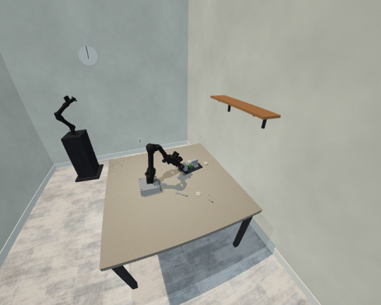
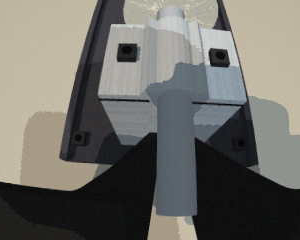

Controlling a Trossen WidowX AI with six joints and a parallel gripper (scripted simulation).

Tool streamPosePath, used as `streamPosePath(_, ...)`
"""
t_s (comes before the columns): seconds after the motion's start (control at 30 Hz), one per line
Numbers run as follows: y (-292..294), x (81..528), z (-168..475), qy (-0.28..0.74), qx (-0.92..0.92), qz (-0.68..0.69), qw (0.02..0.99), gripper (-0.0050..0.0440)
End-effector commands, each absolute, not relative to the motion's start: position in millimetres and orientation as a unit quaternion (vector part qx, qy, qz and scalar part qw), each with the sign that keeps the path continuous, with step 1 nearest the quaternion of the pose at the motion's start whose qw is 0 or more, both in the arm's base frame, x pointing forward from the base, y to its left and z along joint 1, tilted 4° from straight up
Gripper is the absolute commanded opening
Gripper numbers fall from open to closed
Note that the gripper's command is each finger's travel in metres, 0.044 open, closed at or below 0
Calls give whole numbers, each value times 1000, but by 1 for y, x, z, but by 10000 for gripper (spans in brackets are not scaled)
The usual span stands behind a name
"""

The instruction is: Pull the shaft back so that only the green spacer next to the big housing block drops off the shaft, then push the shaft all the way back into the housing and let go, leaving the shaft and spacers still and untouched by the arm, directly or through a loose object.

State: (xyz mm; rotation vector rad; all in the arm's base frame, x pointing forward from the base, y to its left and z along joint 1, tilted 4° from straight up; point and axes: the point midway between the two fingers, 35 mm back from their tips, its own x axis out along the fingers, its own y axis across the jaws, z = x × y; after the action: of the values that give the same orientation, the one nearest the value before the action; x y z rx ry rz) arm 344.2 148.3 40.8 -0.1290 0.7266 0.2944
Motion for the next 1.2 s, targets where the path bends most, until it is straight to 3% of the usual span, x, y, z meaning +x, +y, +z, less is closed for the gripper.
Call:
streamPosePath(0.0, 148, 348, 44, 349, -63, 140, 924, 0)
streamPosePath(1.17, 148, 352, 44, 349, -63, 140, 924, 0)
